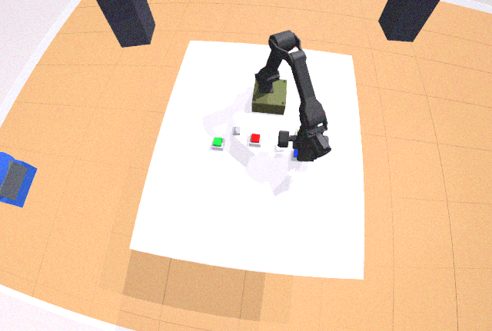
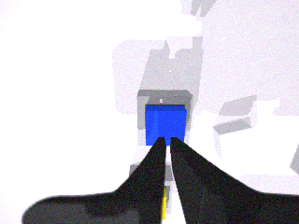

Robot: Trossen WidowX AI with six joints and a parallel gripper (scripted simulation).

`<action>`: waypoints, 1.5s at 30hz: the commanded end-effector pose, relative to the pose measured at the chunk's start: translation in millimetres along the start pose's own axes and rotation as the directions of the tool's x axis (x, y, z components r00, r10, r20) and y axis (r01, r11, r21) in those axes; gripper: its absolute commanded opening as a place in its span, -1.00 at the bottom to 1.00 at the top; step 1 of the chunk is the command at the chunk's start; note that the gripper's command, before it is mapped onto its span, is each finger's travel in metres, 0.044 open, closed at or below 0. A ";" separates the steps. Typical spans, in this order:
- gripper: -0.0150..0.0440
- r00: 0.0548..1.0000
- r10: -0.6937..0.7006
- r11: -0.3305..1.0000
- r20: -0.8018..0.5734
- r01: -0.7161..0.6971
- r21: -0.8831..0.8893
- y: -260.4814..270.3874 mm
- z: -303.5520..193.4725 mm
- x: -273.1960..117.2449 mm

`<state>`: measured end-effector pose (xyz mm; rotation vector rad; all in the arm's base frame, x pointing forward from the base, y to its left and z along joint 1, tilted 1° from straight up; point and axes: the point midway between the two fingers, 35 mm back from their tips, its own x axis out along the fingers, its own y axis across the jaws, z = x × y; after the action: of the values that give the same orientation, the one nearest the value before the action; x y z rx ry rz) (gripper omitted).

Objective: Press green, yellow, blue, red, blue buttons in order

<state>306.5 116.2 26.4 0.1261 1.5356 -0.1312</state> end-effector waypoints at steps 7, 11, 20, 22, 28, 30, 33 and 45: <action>-0.42 1.000 -0.004 1.000 -0.004 0.004 -0.004 -0.8 -0.7 16.1; -0.42 1.000 -0.004 1.000 -0.004 0.004 -0.004 -0.9 -0.9 22.7; -0.42 1.000 -0.004 1.000 -0.004 0.004 -0.004 -1.1 -1.3 31.6; -0.42 1.000 -0.004 1.000 -0.004 0.004 -0.004 -1.1 -1.3 31.6; -0.42 1.000 -0.004 1.000 -0.004 0.004 -0.004 -1.1 -1.3 31.6; -0.42 1.000 -0.004 1.000 -0.004 0.004 -0.004 -1.1 -1.3 31.6; -0.42 1.000 -0.004 1.000 -0.004 0.004 -0.004 -1.1 -1.3 31.6; -0.42 1.000 -0.004 1.000 -0.003 0.004 -0.004 0.2 0.6 -41.6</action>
<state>302.3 114.9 41.3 0.1148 1.5610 -0.1393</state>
